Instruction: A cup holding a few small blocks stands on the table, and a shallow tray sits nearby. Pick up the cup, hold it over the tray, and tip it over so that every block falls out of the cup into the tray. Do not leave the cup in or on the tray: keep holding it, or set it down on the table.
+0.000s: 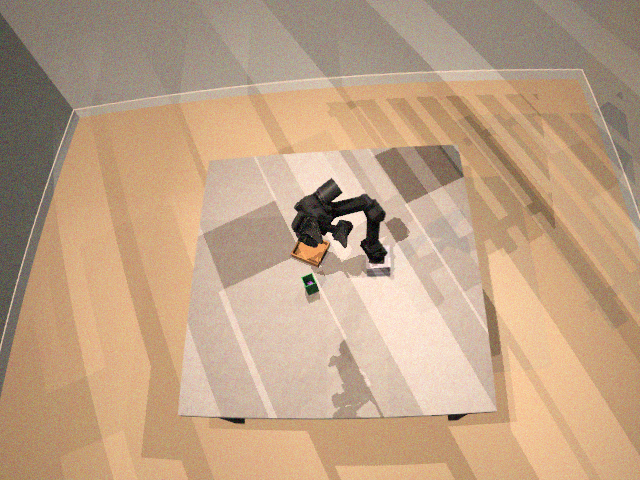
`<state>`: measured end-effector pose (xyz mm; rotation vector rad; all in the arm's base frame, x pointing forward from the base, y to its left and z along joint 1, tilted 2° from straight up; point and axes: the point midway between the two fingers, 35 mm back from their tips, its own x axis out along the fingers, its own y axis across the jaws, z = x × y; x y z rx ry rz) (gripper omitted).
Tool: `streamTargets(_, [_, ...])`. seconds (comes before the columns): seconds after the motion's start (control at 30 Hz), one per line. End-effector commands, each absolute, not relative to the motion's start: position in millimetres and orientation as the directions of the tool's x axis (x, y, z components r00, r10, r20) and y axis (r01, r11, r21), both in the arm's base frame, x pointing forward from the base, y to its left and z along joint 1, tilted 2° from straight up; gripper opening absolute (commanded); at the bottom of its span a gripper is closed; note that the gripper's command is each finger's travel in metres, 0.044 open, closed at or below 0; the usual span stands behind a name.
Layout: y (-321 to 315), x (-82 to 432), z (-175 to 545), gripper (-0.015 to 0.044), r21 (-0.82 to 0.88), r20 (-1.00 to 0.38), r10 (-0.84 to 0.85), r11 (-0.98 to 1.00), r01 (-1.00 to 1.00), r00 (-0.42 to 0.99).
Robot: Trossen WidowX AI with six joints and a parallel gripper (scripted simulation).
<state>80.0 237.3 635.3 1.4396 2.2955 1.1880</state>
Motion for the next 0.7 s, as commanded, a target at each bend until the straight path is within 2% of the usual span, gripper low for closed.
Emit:
streamTargets(0.0, [237, 80, 635, 0.0426, 0.698, 0.249, 0.823, 0.213, 0.683, -0.511])
streamTargets(0.1, [239, 88, 633, 0.0440, 0.575, 0.283, 0.834, 0.247, 0.780, -0.473])
streamTargets(0.33, [242, 115, 617, 0.0440, 0.134, 0.361, 0.872, 0.301, 0.944, -0.329])
streamTargets(0.5, [243, 136, 598, 0.0440, -0.193, 0.387, 0.898, 0.302, 0.934, -0.210])
streamTargets(0.67, [243, 157, 574, 0.0440, -0.495, 0.391, 0.917, 0.281, 0.822, -0.078])
